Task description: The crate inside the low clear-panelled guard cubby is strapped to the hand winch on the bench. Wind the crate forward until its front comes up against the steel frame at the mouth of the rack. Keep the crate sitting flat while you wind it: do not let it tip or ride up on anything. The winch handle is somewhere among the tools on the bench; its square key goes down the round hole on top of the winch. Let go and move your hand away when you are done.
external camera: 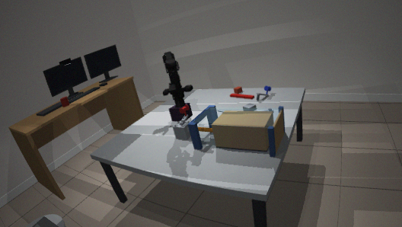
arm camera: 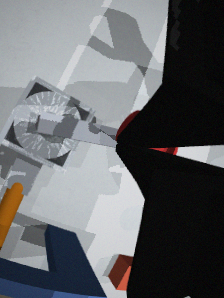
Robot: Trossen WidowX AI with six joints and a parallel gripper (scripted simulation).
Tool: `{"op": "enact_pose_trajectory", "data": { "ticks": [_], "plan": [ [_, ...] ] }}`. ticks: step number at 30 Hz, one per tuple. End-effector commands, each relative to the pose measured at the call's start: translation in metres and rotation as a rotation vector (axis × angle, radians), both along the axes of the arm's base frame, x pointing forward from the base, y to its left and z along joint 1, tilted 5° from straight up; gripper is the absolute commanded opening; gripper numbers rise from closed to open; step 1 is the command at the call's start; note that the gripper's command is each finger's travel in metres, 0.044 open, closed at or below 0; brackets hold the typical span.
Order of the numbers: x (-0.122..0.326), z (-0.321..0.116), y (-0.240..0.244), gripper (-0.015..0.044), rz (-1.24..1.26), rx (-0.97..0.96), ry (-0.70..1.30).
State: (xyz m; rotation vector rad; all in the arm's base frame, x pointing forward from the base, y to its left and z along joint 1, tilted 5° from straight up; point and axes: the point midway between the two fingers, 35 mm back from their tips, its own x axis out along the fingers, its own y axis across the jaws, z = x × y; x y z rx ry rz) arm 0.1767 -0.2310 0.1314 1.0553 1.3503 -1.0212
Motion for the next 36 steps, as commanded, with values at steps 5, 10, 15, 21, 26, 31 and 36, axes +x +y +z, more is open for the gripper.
{"op": "enact_pose_trajectory", "data": {
  "ticks": [5,10,15,21,26,31,36],
  "plan": [
    [0.0,0.0,0.0,0.0,0.001,-0.001,-0.002],
    [0.0,0.0,0.0,0.0,0.001,-0.001,-0.002],
    [0.0,0.0,0.0,0.0,0.001,-0.001,-0.002],
    [0.0,0.0,0.0,0.0,0.001,-0.001,-0.002],
    [0.0,0.0,0.0,0.0,0.001,-0.001,-0.002],
    [0.0,0.0,0.0,0.0,0.001,-0.001,-0.002],
    [-0.006,-0.003,0.014,0.0079,-0.092,0.002,0.008]
  ]
}}
